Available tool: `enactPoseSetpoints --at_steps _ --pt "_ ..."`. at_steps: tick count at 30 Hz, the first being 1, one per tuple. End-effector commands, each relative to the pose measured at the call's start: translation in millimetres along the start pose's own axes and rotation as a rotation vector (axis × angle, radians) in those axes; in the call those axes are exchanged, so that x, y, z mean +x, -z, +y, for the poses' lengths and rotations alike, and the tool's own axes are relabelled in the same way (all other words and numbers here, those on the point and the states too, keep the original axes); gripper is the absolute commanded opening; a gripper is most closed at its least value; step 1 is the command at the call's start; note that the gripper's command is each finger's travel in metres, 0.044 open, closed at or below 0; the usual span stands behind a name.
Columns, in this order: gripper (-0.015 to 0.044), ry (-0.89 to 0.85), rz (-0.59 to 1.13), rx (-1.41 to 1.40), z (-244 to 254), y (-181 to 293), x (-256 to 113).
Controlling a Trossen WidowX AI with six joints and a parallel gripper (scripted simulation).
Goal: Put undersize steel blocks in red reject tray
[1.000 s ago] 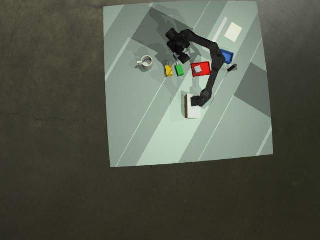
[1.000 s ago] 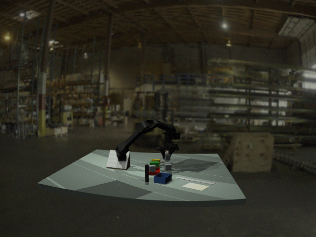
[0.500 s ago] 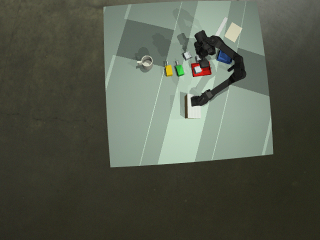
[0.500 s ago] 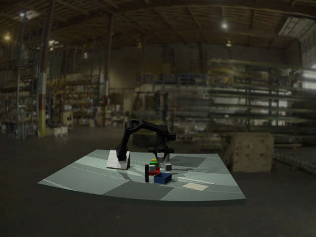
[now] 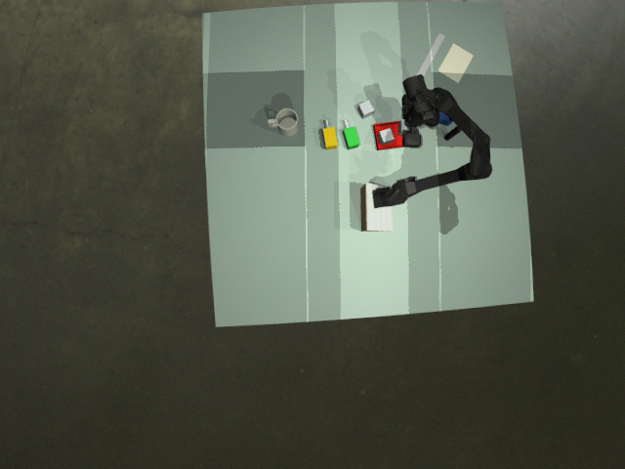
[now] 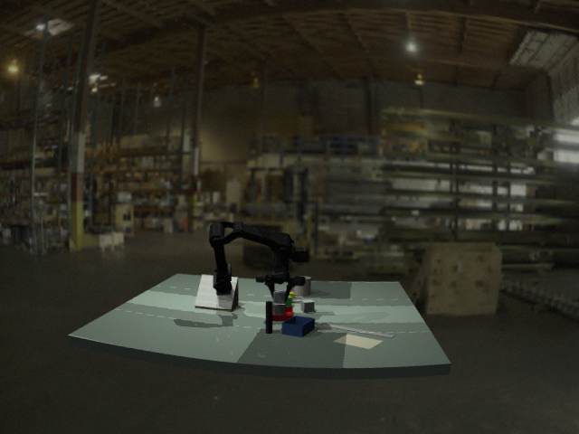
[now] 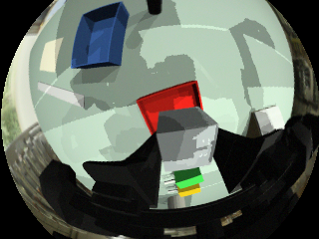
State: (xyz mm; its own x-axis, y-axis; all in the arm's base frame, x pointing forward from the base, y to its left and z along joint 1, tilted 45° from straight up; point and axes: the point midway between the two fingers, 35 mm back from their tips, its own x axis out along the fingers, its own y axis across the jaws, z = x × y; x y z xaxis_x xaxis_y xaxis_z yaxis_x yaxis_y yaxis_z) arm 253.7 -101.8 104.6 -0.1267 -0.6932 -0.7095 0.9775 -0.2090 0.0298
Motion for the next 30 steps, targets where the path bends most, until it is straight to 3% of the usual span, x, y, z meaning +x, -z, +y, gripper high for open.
enactPoseSetpoints --at_steps 1,24,30 --pt "0.0 -0.021 0.002 0.012 1 -3 0" --pt "0.0 -0.022 -0.001 0.012 2 -3 41" --pt "0.0157 -0.003 0.003 0.014 -1 -3 41"
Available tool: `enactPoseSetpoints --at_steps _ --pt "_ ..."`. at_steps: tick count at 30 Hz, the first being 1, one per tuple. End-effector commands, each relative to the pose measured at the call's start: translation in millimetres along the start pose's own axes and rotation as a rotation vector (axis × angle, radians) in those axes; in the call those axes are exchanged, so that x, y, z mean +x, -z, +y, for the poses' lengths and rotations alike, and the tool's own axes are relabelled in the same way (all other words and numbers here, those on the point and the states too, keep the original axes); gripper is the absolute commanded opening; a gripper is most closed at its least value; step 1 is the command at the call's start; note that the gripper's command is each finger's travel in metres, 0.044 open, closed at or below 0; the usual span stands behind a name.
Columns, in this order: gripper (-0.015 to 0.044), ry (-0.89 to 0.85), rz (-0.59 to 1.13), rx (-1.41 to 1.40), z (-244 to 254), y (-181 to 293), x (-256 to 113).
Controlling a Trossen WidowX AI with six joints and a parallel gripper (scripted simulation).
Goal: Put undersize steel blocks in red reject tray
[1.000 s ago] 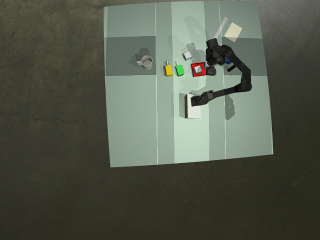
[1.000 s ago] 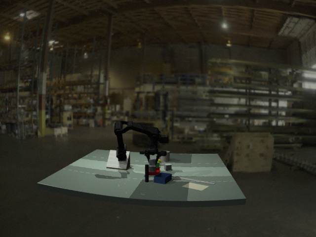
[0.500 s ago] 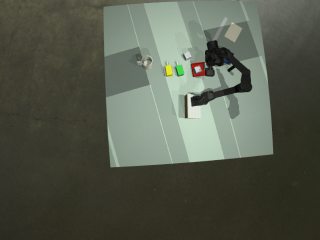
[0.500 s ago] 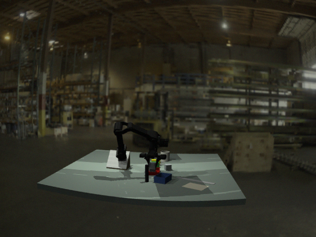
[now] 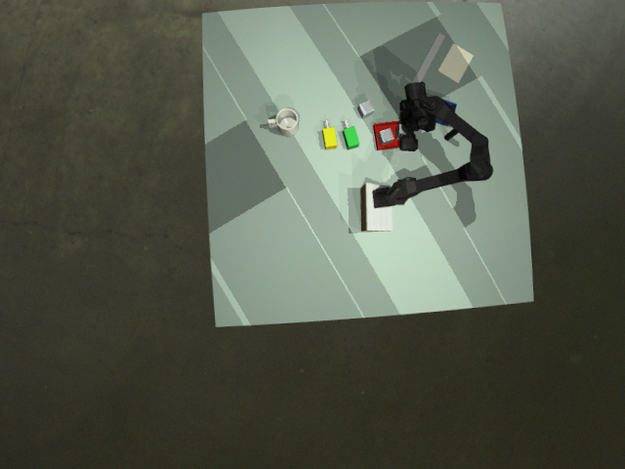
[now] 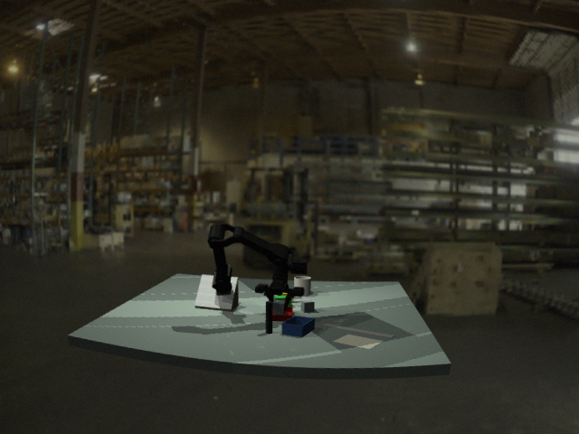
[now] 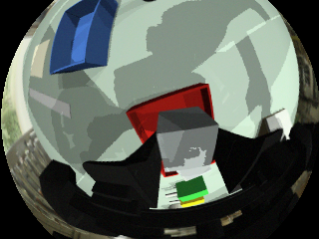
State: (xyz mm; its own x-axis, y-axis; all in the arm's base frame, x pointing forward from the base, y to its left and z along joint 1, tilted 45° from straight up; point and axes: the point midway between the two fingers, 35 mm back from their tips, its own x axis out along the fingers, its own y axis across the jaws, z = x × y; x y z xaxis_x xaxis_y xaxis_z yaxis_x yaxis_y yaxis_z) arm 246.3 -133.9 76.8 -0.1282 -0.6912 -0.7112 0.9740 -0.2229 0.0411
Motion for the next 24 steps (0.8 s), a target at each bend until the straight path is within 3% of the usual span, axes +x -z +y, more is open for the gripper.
enactPoseSetpoints --at_steps 1,7,11,17,24 --pt "0.0184 -0.005 0.0 -0.004 1 1 -2" --pt "0.0341 -0.006 0.001 -0.004 1 1 -5" --pt "0.044 -0.022 -0.001 -0.006 2 1 -48" --pt "0.044 -0.025 0.006 -0.008 1 7 -54" --pt "0.044 -0.027 0.052 -0.022 -28 70 -96"
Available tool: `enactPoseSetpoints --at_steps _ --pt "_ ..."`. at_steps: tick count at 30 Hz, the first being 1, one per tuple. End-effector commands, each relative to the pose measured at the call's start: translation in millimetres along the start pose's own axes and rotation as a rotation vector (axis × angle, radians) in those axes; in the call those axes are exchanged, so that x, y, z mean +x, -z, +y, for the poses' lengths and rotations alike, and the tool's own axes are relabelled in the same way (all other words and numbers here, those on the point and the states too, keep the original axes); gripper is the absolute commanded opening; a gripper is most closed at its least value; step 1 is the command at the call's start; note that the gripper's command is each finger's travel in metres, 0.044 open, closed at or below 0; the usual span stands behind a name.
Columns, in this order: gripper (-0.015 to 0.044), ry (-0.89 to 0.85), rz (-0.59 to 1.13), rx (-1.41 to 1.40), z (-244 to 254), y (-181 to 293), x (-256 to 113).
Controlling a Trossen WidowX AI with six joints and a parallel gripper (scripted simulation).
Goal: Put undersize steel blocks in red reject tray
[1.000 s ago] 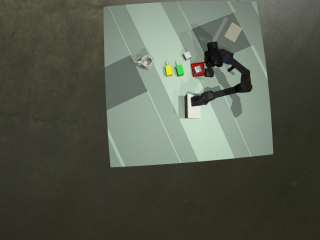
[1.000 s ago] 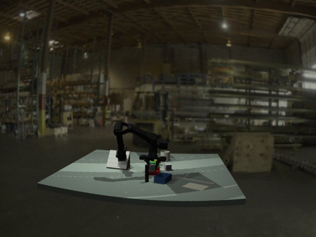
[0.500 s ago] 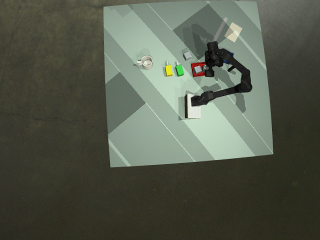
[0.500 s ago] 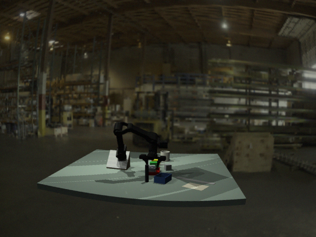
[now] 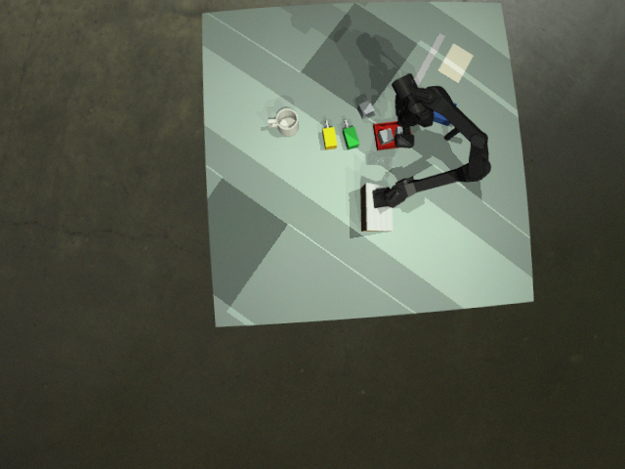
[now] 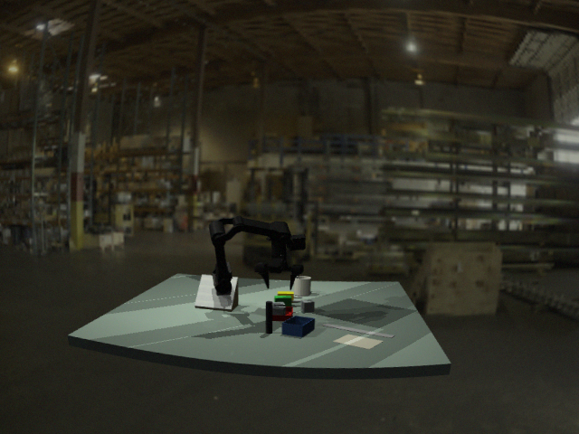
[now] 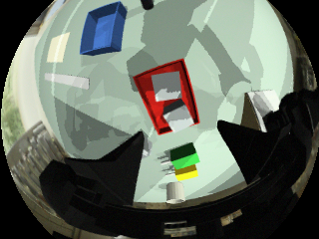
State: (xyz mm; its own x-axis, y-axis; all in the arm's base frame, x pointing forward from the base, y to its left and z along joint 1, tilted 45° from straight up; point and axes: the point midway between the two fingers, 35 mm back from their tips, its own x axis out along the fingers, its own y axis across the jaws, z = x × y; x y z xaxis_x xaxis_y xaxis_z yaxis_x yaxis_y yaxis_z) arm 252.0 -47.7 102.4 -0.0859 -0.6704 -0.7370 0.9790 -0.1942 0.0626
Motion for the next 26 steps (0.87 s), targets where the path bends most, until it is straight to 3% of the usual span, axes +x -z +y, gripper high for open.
enactPoseSetpoints --at_steps 1,8,26 --pt "0.044 0.011 0.013 -0.016 -22 38 -24" --pt "0.044 0.018 -0.031 -0.006 -77 82 -62" --pt "0.044 0.018 -0.033 -0.005 -79 83 -63"
